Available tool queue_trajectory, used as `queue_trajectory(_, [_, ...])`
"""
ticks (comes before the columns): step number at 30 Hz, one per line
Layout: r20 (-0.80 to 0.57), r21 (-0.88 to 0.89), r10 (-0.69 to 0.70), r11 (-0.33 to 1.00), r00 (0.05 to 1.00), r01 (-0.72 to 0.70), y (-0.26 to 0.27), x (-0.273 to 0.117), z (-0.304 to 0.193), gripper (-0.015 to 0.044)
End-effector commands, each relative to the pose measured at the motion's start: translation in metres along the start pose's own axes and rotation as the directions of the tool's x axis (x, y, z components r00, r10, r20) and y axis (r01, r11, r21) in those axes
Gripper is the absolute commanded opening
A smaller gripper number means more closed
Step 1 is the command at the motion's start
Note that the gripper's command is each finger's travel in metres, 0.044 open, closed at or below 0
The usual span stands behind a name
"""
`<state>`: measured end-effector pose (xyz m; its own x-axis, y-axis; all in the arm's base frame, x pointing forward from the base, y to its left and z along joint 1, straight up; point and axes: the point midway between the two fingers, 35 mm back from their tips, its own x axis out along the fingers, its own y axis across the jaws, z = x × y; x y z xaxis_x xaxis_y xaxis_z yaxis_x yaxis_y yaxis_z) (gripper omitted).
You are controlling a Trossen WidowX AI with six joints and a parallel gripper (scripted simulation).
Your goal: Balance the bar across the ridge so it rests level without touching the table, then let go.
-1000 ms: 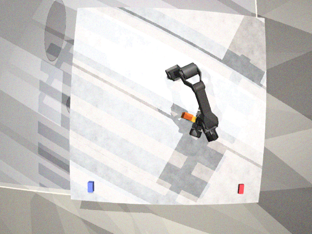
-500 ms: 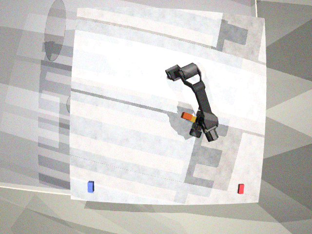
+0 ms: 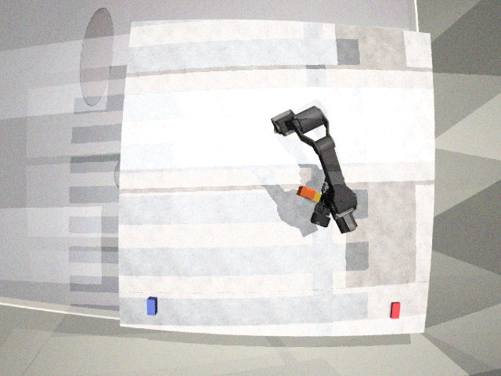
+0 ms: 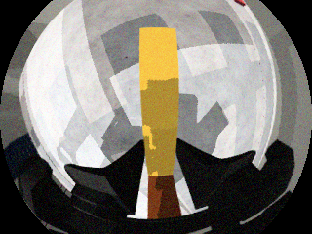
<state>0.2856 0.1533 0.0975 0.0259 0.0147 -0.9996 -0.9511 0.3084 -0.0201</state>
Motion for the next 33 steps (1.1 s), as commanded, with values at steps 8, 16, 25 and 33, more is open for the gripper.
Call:
queue_trajectory(8, [0.0, 0.0, 0.0, 1.0, 1.0, 0.0, 0.0, 0.0, 0.0, 0.0185])
queue_trajectory(16, [0.0, 0.0, 0.0, 1.0, 1.0, 0.0, 0.0, 0.0, 0.0, 0.0185])
queue_trajectory(25, [0.0, 0.0, 0.0, 1.0, 1.0, 0.0, 0.0, 0.0, 0.0, 0.0369])
queue_trajectory(33, [0.0, 0.0, 0.0, 1.0, 1.0, 0.0, -0.002, -0.018, 0.002, 0.044])
